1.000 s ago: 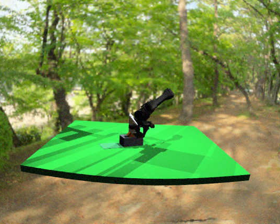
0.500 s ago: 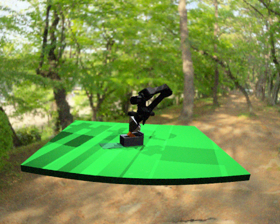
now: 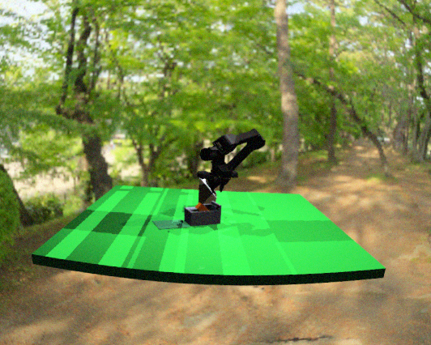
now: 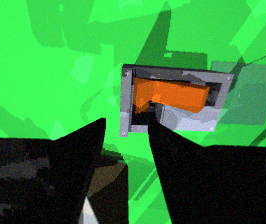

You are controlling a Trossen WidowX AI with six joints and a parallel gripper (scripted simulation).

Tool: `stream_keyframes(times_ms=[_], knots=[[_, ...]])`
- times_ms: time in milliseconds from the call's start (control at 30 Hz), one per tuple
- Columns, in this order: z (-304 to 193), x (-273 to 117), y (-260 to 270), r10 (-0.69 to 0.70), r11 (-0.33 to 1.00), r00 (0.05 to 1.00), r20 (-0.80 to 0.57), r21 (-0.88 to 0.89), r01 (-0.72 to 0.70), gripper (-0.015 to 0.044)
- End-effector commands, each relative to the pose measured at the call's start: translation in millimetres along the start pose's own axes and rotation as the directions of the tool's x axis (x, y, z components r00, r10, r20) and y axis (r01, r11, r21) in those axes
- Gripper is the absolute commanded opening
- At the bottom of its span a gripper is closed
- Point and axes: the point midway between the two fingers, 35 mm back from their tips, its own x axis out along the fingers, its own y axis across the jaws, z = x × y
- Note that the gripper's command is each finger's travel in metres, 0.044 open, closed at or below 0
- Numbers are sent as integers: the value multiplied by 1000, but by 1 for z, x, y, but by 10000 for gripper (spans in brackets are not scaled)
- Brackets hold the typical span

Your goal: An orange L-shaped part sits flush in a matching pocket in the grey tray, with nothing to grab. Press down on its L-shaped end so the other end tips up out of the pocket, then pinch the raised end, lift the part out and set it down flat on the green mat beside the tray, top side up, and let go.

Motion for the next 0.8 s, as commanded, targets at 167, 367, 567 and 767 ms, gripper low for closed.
stream_keyframes(times_ms=[167, 367, 567, 767], knots=[[0, 0, 0, 0, 1000, 1000, 0, 1, 0, 180], [0, 0, 0, 0, 1000, 1000, 0, 1, 0, 180], [2, -1, -8, -1, 986, 1000, 0, 166, 1, 280], [8, -4, -36, -6, 749, 1000, 1, 663, 4, 280]])
